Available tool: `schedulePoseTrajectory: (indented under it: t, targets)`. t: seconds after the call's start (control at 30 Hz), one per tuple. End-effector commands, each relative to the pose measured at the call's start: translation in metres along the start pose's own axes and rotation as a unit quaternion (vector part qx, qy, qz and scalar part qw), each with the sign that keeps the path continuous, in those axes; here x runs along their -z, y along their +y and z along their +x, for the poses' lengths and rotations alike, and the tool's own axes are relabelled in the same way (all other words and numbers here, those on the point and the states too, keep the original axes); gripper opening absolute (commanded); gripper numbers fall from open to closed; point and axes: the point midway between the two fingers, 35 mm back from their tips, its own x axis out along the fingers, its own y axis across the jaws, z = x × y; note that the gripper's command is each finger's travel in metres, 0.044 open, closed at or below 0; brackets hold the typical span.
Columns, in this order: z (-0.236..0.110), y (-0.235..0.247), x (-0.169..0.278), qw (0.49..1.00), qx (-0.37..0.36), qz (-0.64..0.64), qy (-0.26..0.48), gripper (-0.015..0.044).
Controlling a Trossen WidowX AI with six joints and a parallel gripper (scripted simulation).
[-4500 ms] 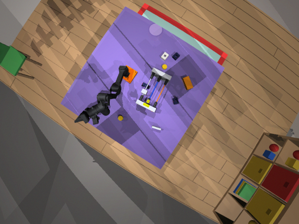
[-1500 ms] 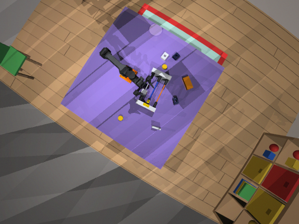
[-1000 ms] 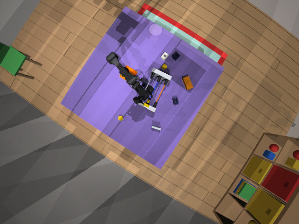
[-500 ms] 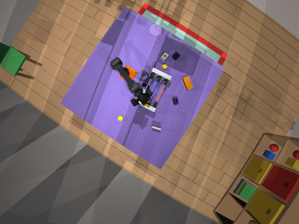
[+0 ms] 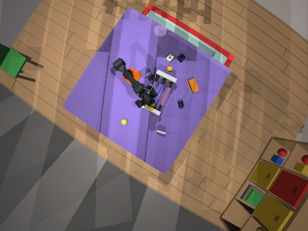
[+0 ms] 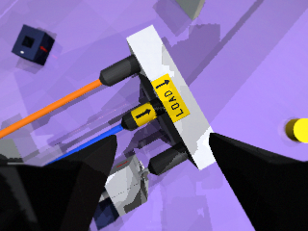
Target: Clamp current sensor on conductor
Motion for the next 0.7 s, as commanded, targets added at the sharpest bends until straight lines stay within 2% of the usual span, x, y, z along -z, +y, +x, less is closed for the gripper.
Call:
schedulePoseTrajectory:
  t: [0.0, 0.27, 0.67]
  targets:
    - [0.003, 0.033, 0.04, 0.997, -0.027, -0.067, 0.02, 0.029]
    - [0.017, 0.079, 0.145, 0.971, -0.079, -0.219, 0.063, 0.029]
    - [0.026, 0.081, 0.148, 0.97, -0.08, -0.222, 0.064, 0.029]
